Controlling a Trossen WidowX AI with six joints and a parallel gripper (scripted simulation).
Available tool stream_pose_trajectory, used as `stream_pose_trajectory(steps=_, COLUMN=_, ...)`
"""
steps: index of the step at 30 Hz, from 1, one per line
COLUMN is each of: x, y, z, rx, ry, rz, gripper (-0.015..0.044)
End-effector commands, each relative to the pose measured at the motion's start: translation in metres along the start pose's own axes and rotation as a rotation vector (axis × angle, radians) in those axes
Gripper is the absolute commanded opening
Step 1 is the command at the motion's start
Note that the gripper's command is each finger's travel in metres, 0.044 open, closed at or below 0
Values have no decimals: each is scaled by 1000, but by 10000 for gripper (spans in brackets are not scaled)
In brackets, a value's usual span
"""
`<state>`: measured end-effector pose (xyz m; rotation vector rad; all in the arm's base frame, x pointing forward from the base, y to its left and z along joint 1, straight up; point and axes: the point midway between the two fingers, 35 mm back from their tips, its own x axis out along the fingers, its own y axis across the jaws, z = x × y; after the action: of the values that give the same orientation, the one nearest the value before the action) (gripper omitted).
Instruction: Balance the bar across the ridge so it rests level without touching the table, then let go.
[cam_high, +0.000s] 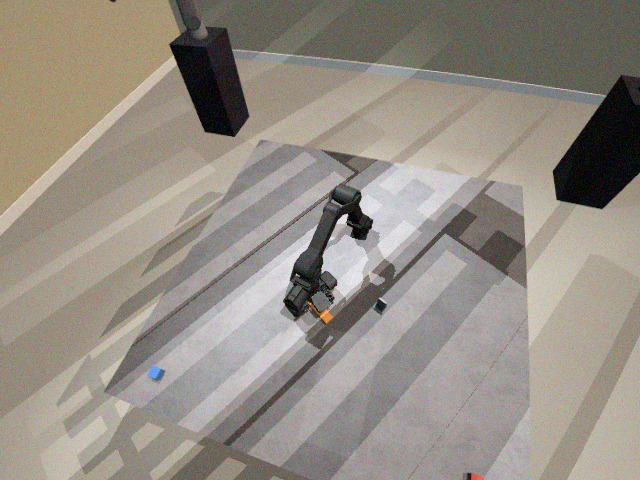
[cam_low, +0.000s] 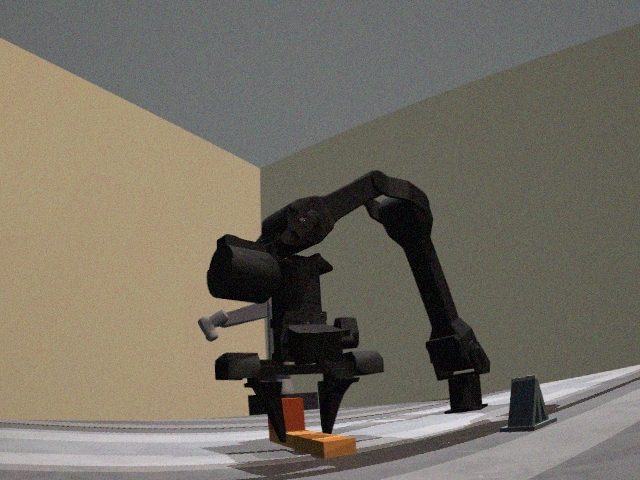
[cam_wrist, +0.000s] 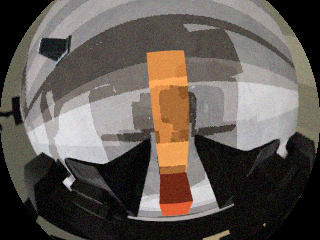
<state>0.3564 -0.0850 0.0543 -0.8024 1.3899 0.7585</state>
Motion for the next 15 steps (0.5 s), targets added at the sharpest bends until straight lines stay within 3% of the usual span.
stream_pose_trajectory(steps=1, x=0, y=0, z=0, rx=0, ry=0, rz=1, gripper=157)
stream_pose_trajectory(steps=9, x=0, y=0, z=0, rx=0, ry=0, rz=1, gripper=104)
stream_pose_trajectory(steps=13, x=-6, y=-1, z=0, rx=0, ry=0, rz=1, gripper=0)
stream_pose_trajectory(steps=15, x=-11, y=-2, z=1, rx=0, ry=0, rz=1, gripper=0)
